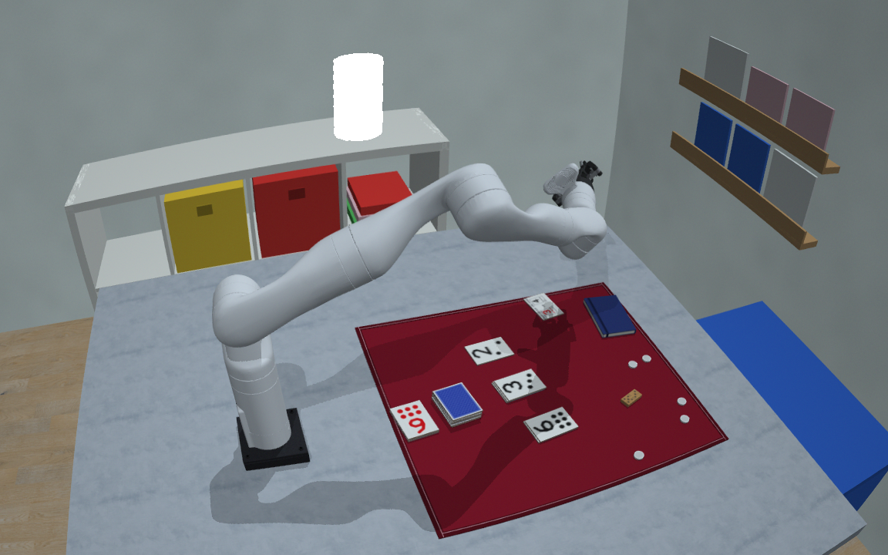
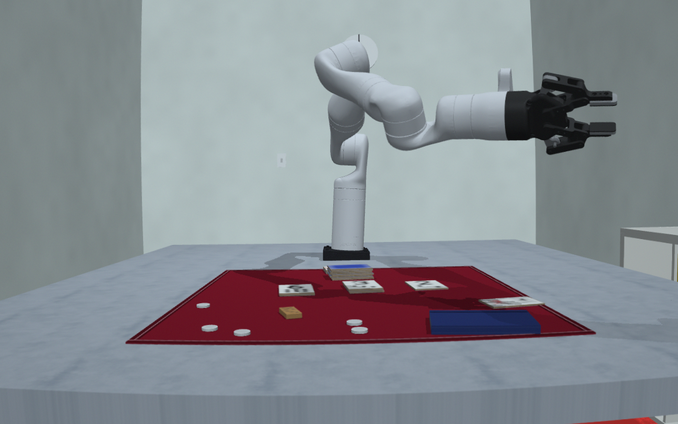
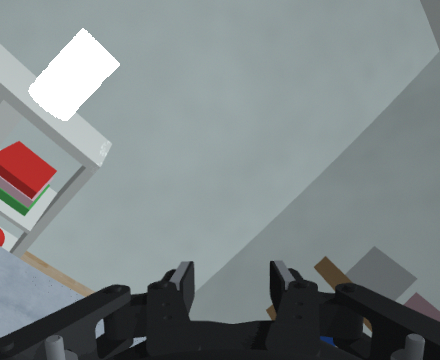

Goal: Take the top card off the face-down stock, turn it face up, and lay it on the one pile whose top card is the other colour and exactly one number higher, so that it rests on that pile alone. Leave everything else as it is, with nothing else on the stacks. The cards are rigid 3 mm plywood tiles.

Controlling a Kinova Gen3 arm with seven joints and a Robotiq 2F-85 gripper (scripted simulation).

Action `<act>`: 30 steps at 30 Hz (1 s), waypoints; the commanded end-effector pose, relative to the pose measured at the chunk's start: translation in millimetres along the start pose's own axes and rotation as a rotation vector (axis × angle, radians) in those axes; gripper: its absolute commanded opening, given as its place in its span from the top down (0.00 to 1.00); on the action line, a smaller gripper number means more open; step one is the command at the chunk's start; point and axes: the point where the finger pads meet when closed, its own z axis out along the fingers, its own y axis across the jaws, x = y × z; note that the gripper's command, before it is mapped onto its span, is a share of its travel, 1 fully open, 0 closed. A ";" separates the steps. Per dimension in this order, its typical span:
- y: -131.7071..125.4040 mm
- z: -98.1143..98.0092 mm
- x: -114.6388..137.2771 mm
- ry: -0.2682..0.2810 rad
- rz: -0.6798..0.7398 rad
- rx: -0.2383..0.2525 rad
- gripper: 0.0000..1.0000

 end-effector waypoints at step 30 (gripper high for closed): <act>-45.7 -4.1 0.2 -0.051 0.001 0.130 0.00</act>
